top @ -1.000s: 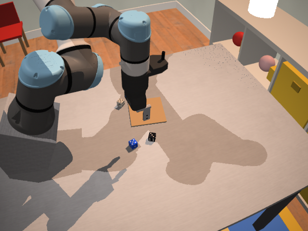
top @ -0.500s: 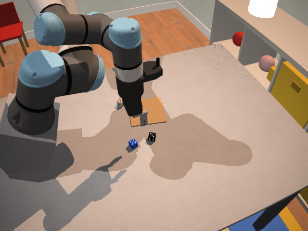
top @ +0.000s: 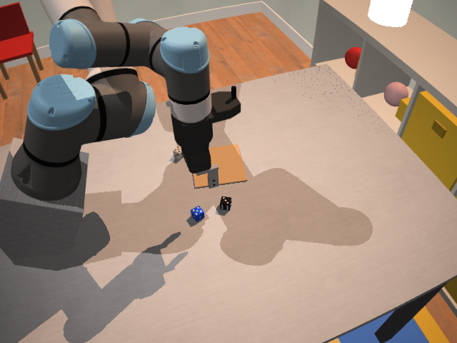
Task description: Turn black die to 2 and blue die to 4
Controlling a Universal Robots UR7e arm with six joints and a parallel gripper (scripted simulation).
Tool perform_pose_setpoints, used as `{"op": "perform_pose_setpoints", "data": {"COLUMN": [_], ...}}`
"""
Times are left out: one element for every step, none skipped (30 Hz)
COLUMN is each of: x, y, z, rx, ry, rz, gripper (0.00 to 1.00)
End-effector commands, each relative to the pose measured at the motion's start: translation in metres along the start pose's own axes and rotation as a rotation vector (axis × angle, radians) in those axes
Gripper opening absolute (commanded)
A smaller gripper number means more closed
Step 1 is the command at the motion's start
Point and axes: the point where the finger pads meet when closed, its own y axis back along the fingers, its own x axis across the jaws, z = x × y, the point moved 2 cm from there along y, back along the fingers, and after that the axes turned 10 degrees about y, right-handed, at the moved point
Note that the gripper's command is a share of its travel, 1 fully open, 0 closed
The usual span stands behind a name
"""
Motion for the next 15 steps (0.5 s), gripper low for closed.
{"op": "perform_pose_setpoints", "data": {"x": [0.0,0.0,0.0,0.0,0.0,0.0,0.0,0.0,0.0,0.0,0.0,0.0,0.0,0.001,0.001], "y": [0.0,0.0,0.0,-0.001,-0.002,-0.003,-0.005,-0.006,-0.009,-0.009,-0.009,-0.011,-0.013,-0.016,-0.019], "z": [0.0,0.0,0.0,0.0,0.0,0.0,0.0,0.0,0.0,0.0,0.0,0.0,0.0,0.0,0.0], "rx": [0.0,0.0,0.0,0.0,0.0,0.0,0.001,0.001,0.001,0.001,0.001,0.001,0.001,0.001,0.001], "ry": [0.0,0.0,0.0,0.0,0.0,0.0,0.0,0.0,0.0,0.0,0.0,0.0,0.0,0.0,0.0], "rz": [0.001,0.001,0.001,0.001,0.001,0.0,0.0,0.0,0.0,0.0,0.0,0.0,0.0,0.0,0.0], "gripper": [1.0,1.0,1.0,1.0,1.0,1.0,1.0,1.0,1.0,1.0,1.0,1.0,1.0,1.0,1.0]}}
